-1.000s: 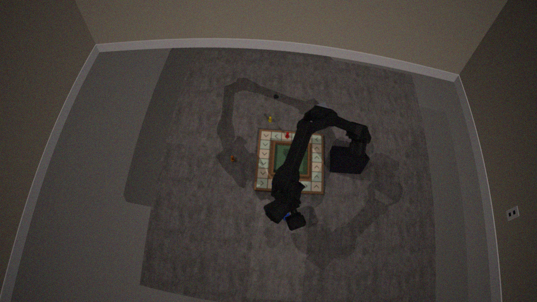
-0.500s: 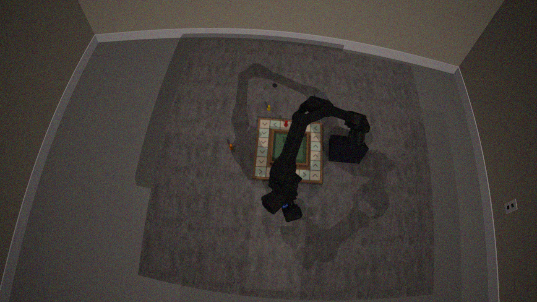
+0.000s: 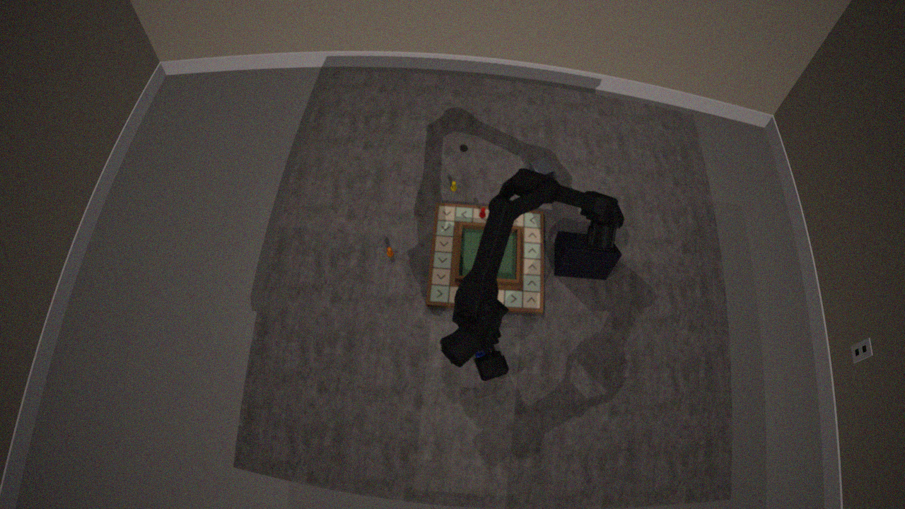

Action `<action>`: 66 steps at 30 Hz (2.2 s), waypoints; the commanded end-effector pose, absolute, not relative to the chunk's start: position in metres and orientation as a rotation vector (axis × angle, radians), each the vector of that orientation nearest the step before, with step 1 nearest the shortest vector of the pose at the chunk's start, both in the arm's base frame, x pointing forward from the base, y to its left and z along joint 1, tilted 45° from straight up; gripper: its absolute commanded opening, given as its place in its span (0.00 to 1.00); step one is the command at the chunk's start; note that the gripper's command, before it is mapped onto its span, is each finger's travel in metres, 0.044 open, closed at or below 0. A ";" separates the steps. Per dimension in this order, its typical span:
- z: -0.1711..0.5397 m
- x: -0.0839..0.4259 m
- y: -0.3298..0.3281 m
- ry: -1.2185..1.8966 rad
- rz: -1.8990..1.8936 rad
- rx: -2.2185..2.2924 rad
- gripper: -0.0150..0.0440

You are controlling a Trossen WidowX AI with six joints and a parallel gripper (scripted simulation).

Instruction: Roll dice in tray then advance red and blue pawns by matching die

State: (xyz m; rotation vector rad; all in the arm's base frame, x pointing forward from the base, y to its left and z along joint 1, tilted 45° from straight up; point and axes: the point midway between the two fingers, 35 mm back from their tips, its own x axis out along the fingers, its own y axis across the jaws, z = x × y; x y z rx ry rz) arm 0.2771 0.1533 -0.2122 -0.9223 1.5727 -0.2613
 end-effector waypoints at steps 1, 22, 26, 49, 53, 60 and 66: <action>-0.217 0.276 0.146 1.575 -0.263 -0.934 0.72; -0.217 0.276 0.147 1.575 -0.262 -0.933 0.25; -0.188 0.276 0.174 1.575 -0.258 -0.931 0.25; -0.098 0.288 0.187 1.634 -0.042 -1.125 0.25; -0.088 0.295 0.172 1.650 0.041 -1.200 0.25; -0.071 0.304 0.146 1.672 0.187 -1.329 0.25; -0.056 0.309 0.122 1.685 0.313 -1.440 0.25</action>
